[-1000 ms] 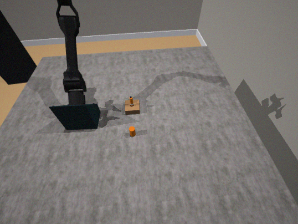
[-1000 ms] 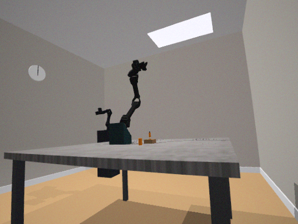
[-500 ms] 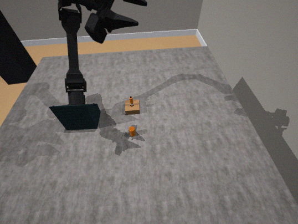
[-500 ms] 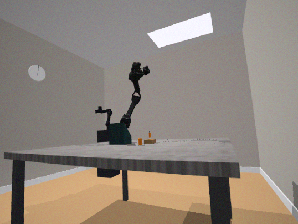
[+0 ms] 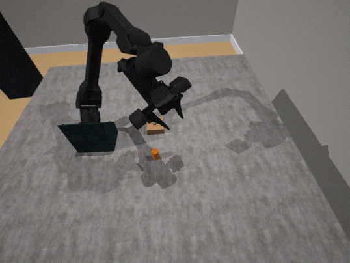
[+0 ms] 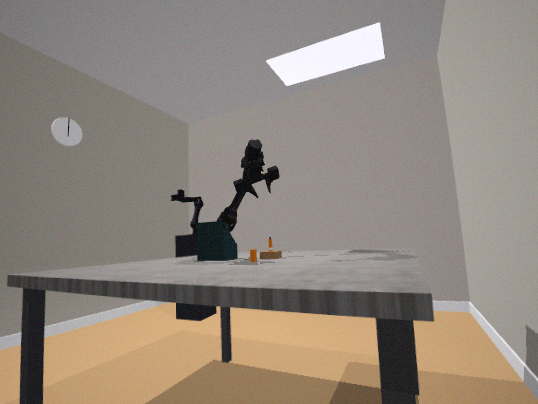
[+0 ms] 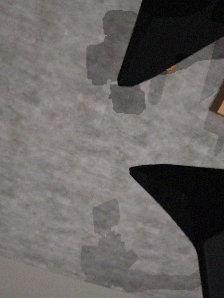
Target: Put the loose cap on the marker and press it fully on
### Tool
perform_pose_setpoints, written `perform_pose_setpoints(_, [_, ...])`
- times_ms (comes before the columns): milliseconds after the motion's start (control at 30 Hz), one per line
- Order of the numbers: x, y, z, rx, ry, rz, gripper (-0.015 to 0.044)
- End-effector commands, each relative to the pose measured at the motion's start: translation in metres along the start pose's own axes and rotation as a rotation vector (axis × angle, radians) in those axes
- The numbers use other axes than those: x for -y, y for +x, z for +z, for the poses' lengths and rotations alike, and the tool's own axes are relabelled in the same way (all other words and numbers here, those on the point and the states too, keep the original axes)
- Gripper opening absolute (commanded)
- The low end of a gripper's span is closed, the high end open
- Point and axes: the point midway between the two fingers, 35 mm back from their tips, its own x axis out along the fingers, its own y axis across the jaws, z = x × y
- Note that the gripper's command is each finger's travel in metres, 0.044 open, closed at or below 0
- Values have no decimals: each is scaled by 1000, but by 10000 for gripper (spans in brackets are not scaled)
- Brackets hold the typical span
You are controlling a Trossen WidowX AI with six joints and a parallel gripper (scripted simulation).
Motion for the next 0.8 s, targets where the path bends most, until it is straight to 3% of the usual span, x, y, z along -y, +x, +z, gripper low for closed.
perform_pose_setpoints(0, [31,38,-40,-170,-3,-132,237])
perform_pose_setpoints(233, [80,73,-114,-466,-22,-338,237])
perform_pose_setpoints(400, [86,71,-116,-474,-22,-344,237])
perform_pose_setpoints(533, [96,99,-131,-475,-22,-342,237])
perform_pose_setpoints(767, [99,109,-138,-476,-22,-342,237])
